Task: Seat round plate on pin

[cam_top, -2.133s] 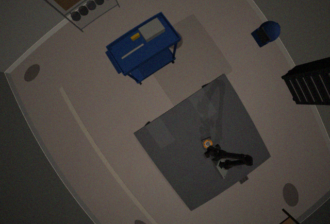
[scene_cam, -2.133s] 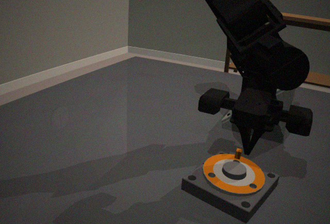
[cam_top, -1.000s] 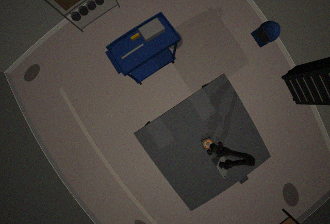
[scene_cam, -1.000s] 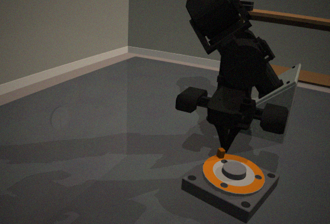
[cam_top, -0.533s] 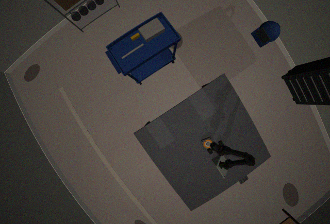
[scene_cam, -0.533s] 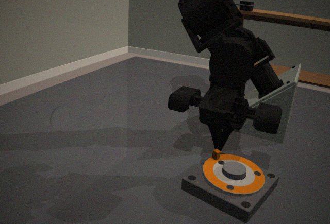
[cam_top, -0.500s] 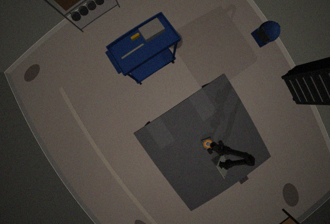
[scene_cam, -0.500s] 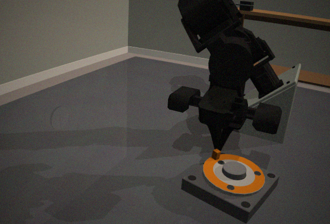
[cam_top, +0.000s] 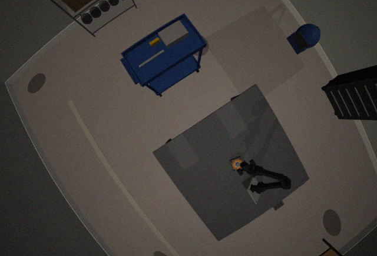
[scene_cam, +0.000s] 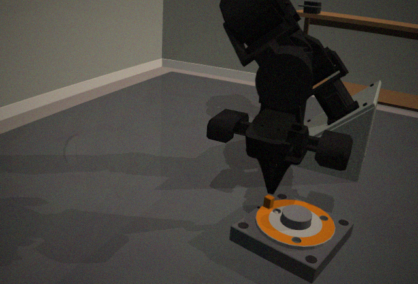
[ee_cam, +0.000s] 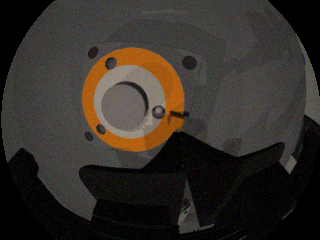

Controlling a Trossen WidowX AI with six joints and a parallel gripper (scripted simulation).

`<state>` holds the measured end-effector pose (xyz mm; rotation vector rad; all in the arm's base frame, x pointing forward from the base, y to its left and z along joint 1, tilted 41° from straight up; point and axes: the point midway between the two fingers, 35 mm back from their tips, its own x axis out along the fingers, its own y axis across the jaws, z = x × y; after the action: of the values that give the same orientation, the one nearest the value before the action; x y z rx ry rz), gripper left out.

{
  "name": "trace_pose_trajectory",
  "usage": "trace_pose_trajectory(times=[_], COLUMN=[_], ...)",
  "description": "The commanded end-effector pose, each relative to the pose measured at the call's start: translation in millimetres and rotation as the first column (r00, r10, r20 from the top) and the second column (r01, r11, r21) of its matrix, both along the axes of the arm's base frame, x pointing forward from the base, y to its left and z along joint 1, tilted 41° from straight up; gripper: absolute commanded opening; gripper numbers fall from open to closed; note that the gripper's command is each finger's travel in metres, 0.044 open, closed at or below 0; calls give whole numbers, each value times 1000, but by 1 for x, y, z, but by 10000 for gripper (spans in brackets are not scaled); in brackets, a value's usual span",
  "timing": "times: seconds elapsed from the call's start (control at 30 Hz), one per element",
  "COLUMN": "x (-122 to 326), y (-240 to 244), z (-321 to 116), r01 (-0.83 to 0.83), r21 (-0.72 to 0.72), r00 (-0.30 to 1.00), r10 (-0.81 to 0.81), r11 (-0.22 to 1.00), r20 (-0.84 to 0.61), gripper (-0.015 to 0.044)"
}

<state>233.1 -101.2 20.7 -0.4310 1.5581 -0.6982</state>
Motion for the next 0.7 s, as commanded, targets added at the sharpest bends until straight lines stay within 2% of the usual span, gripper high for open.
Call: trace_pose_trajectory(times=[0.0, 0.2, 0.67], x=[5, 5, 4], y=[10, 30, 26], z=[12, 34, 28], r01=[-1, -1, -7], r21=[0, 0, -2], r00=[1000, 1000, 1000], r10=[1, 1, 7], r11=[1000, 1000, 1000], r20=[12, 11, 8], gripper=[0, 0, 0])
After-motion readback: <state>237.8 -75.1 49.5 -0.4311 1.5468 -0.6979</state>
